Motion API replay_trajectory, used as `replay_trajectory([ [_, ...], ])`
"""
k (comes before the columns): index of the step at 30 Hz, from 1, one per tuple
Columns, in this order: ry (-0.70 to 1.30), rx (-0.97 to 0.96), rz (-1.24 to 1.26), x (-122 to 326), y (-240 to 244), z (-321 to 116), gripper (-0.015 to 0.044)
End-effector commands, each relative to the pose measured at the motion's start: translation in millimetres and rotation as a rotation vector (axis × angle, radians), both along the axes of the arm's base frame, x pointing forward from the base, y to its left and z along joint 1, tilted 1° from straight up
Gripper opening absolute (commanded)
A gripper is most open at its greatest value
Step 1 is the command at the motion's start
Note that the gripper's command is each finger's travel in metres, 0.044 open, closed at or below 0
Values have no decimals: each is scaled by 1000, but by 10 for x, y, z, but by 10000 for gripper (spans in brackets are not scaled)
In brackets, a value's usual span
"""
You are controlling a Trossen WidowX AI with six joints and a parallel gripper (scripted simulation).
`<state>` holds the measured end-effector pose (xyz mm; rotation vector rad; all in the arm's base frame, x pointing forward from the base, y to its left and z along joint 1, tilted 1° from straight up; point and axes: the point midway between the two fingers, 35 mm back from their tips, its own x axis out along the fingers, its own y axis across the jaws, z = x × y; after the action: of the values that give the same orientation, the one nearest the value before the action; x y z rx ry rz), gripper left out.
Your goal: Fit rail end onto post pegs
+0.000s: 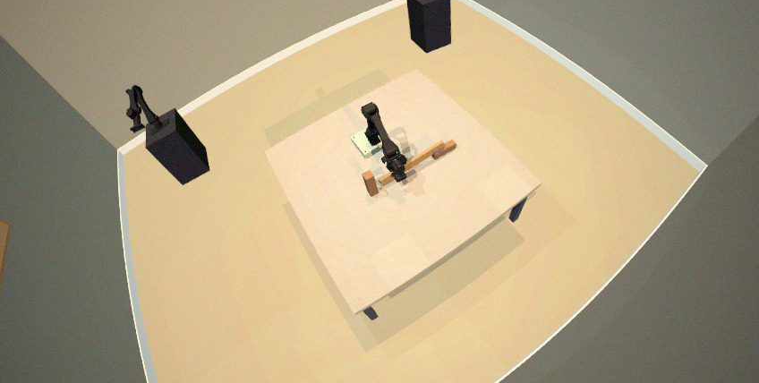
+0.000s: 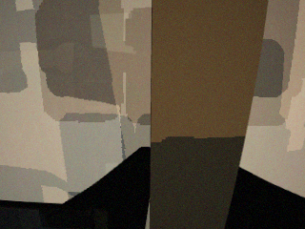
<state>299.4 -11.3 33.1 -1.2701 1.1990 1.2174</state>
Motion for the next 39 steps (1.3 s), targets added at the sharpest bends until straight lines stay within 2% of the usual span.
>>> replay_trajectory([
  [1, -13, 5, 1, 34, 11, 68, 0],
  [39, -13, 5, 1, 37, 16, 259, 0],
])
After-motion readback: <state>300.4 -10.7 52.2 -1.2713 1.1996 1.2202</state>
